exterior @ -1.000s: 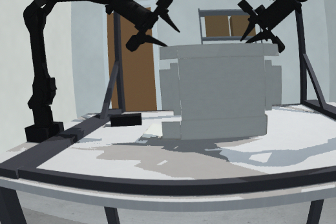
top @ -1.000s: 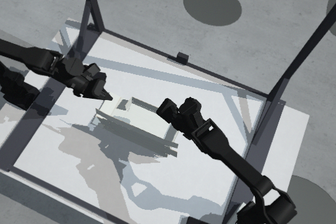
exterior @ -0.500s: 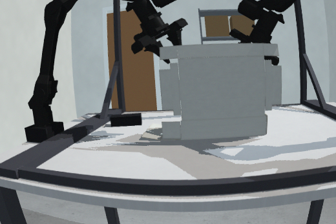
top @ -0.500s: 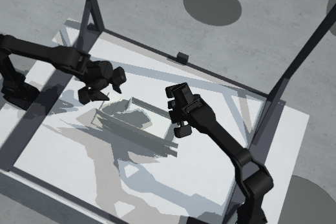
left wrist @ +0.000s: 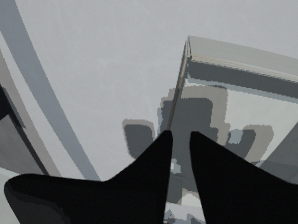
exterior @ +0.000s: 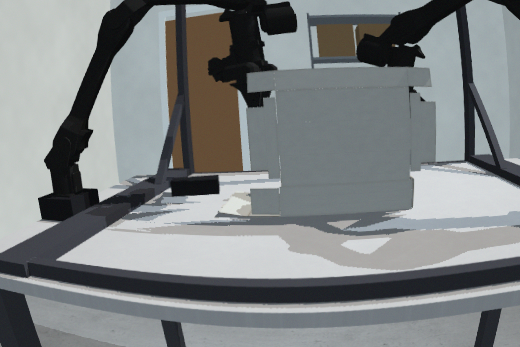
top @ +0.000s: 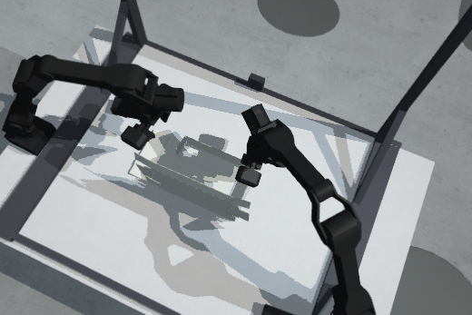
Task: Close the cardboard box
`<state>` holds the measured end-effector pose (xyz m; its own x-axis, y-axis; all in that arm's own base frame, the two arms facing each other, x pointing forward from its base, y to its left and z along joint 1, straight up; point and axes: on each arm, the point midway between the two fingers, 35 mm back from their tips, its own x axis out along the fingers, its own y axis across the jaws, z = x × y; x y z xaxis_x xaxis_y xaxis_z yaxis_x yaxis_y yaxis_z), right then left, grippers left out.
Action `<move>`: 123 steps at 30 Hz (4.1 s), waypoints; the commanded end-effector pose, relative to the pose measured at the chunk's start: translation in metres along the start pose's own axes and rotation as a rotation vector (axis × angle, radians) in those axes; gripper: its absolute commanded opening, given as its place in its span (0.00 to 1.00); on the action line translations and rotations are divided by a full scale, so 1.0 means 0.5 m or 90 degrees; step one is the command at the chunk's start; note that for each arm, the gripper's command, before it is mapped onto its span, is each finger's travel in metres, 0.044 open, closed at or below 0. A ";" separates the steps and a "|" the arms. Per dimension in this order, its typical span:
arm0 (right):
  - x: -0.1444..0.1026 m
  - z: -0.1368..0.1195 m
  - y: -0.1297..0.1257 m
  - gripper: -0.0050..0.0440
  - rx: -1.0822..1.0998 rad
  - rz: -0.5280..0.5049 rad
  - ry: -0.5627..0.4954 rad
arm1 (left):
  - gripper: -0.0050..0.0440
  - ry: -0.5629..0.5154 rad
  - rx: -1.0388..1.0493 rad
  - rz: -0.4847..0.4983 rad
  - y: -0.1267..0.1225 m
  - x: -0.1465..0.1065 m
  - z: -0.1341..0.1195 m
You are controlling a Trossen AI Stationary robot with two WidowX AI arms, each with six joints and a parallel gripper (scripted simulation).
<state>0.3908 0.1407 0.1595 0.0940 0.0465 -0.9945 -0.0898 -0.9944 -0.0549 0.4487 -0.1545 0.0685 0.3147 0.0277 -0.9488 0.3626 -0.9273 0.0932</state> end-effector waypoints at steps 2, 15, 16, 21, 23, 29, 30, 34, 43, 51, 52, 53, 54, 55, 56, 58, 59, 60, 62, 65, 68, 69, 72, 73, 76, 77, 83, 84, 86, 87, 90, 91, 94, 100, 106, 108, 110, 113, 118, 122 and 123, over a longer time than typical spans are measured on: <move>0.002 0.007 -0.009 0.61 -0.085 0.025 -0.044 | 0.22 -0.017 0.077 -0.025 0.016 0.009 0.003; 0.105 0.000 -0.011 0.61 -0.085 0.025 -0.044 | 0.22 -0.017 0.077 -0.025 0.016 0.009 0.003; 0.133 0.002 -0.010 0.61 -0.085 0.025 -0.044 | 0.22 -0.017 0.077 -0.025 0.016 0.009 0.003; 0.201 0.014 -0.003 0.61 -0.085 0.028 -0.050 | 0.22 -0.017 0.077 -0.025 0.016 0.009 0.003; 0.234 0.017 -0.001 0.61 -0.085 0.025 -0.044 | 0.22 -0.017 0.077 -0.025 0.016 0.009 0.003; 0.261 0.024 0.002 0.61 -0.085 0.025 -0.044 | 0.22 -0.017 0.077 -0.025 0.016 0.009 0.003; 0.261 0.024 0.002 0.61 -0.085 0.025 -0.044 | 0.22 -0.017 0.077 -0.025 0.016 0.009 0.003; 0.261 0.024 0.002 0.61 -0.085 0.025 -0.044 | 0.22 -0.017 0.077 -0.025 0.016 0.009 0.003; 0.281 0.026 0.004 0.61 -0.085 0.025 -0.044 | 0.22 -0.017 0.077 -0.025 0.016 0.009 0.003; 0.307 0.029 0.005 0.61 -0.085 0.025 -0.044 | 0.22 -0.017 0.077 -0.025 0.016 0.009 0.003; 0.311 0.029 0.005 0.61 -0.085 0.025 -0.044 | 0.22 -0.017 0.077 -0.025 0.016 0.009 0.003; 0.314 0.029 0.006 0.61 -0.085 0.025 -0.044 | 0.22 -0.017 0.077 -0.025 0.016 0.009 0.003; 0.314 0.029 0.006 0.61 -0.085 0.025 -0.044 | 0.22 -0.017 0.077 -0.025 0.016 0.009 0.003; 0.314 0.029 0.006 0.61 -0.085 0.025 -0.044 | 0.22 -0.017 0.077 -0.025 0.016 0.009 0.003; 0.317 0.030 0.006 0.61 -0.085 0.025 -0.044 | 0.22 -0.017 0.077 -0.025 0.016 0.009 0.003; 0.324 0.030 0.006 0.61 -0.085 0.025 -0.044 | 0.22 -0.017 0.077 -0.025 0.016 0.009 0.003; 0.327 0.031 0.006 0.61 -0.085 0.025 -0.044 | 0.22 -0.017 0.077 -0.025 0.016 0.009 0.003; 0.330 0.031 0.007 0.61 -0.085 0.025 -0.044 | 0.22 -0.017 0.077 -0.025 0.016 0.009 0.003; 0.337 0.032 0.007 0.61 -0.085 0.025 -0.044 | 0.22 -0.017 0.077 -0.025 0.016 0.009 0.003; 0.347 0.033 0.008 0.61 -0.085 0.025 -0.044 | 0.22 -0.017 0.077 -0.025 0.016 0.009 0.003; 0.360 0.046 0.014 0.61 -0.085 0.029 -0.054 | 0.22 -0.017 0.077 -0.025 0.016 0.009 0.003; 0.364 0.048 0.016 0.61 -0.085 0.029 -0.053 | 0.22 -0.017 0.077 -0.025 0.016 0.009 0.003; 0.370 0.051 0.018 0.61 -0.085 0.029 -0.053 | 0.22 -0.017 0.077 -0.025 0.016 0.009 0.003; 0.375 0.055 0.019 0.61 -0.085 0.029 -0.054 | 0.22 -0.017 0.077 -0.025 0.016 0.009 0.003; 0.378 0.056 0.020 0.61 -0.085 0.029 -0.054 | 0.22 -0.017 0.077 -0.025 0.016 0.009 0.003; 0.376 0.056 0.020 0.61 -0.085 0.029 -0.053 | 0.22 -0.017 0.077 -0.025 0.016 0.009 0.003; 0.360 0.049 0.016 0.61 -0.085 0.026 -0.046 | 0.22 -0.017 0.077 -0.025 0.016 0.009 0.003; 0.357 0.047 0.015 0.61 -0.084 0.025 -0.045 | 0.22 -0.017 0.077 -0.025 0.016 0.009 0.003; 0.351 0.045 0.014 0.61 -0.084 0.024 -0.042 | 0.22 -0.017 0.077 -0.025 0.016 0.009 0.003; 0.348 0.044 0.013 0.61 -0.084 0.023 -0.041 | 0.22 -0.017 0.077 -0.025 0.016 0.009 0.003; 0.345 0.043 0.012 0.61 -0.084 0.023 -0.040 | 0.22 -0.017 0.077 -0.025 0.016 0.009 0.003; 0.342 0.041 0.011 0.61 -0.084 0.022 -0.038 | 0.22 -0.017 0.077 -0.025 0.016 0.009 0.003; 0.332 0.038 0.009 0.61 -0.084 0.020 -0.034 | 0.22 -0.017 0.077 -0.025 0.016 0.009 0.003; 0.314 0.031 0.005 0.61 -0.083 0.016 -0.027 | 0.22 -0.017 0.077 -0.025 0.016 0.009 0.003; 0.307 0.029 0.004 0.61 -0.083 0.015 -0.024 | 0.22 -0.017 0.077 -0.025 0.016 0.009 0.003; 0.307 0.029 0.004 0.61 -0.083 0.015 -0.024 | 0.22 -0.017 0.077 -0.025 0.016 0.009 0.003; 0.307 0.029 0.004 0.61 -0.083 0.015 -0.024 | 0.22 -0.017 0.077 -0.025 0.016 0.009 0.003; 0.307 0.029 0.004 0.61 -0.083 0.015 -0.024 | 0.22 -0.017 0.077 -0.025 0.016 0.009 0.003; 0.307 0.029 0.004 0.61 -0.083 0.015 -0.024 | 0.22 -0.017 0.077 -0.025 0.016 0.009 0.003; 0.307 0.029 0.004 0.61 -0.083 0.015 -0.024 | 0.22 -0.017 0.077 -0.025 0.016 0.009 0.003; 0.307 0.029 0.004 0.61 -0.083 0.015 -0.024 | 0.22 -0.017 0.077 -0.025 0.016 0.009 0.003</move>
<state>0.3863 0.1455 -0.0053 0.0289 0.0131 -0.9995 0.0382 -0.9992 -0.0120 0.4487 -0.1616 0.0523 0.2522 0.0611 -0.9658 0.2666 -0.9638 0.0086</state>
